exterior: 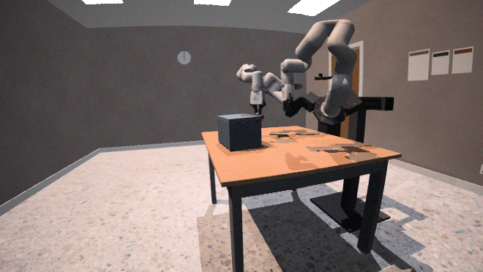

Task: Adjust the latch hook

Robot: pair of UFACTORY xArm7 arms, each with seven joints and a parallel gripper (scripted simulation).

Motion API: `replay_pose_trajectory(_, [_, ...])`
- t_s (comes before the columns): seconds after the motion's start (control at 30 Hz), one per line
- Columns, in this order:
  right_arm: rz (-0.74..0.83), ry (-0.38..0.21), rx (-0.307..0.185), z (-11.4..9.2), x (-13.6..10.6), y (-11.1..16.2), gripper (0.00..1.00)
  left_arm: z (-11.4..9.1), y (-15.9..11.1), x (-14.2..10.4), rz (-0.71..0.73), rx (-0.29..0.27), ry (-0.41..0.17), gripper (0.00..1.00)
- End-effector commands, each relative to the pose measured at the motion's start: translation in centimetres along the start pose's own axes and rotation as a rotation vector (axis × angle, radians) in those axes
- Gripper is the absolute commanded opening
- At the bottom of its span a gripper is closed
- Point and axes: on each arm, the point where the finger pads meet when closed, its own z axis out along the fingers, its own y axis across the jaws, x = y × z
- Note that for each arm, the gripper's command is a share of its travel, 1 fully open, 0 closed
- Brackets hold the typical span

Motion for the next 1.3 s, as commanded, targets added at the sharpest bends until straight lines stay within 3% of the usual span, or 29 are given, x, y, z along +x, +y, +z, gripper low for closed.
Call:
replay_pose_trajectory(0.0, [-0.125,-0.001,-0.003,-0.21,-0.08,0.07,0.24,-0.13,-0.07,-0.08,0.000,0.003,-0.003,1.00])
replay_pose_trajectory(0.33, [-0.353,-0.002,-0.003,-0.21,-0.08,0.07,0.24,-0.13,-0.07,-0.08,0.000,0.003,-0.003,1.00])
replay_pose_trajectory(0.83, [-0.853,-0.002,-0.002,-0.22,-0.08,0.07,0.24,-0.13,-0.07,-0.08,0.000,0.003,-0.003,1.00])
replay_pose_trajectory(0.9, [-0.853,-0.002,-0.002,-0.22,-0.08,0.07,0.24,-0.13,-0.07,-0.08,0.000,0.003,-0.003,1.00])
replay_pose_trajectory(1.27, [-1.268,-0.003,-0.002,-0.23,-0.08,0.07,0.24,-0.13,-0.07,-0.08,0.000,0.003,-0.003,1.00])
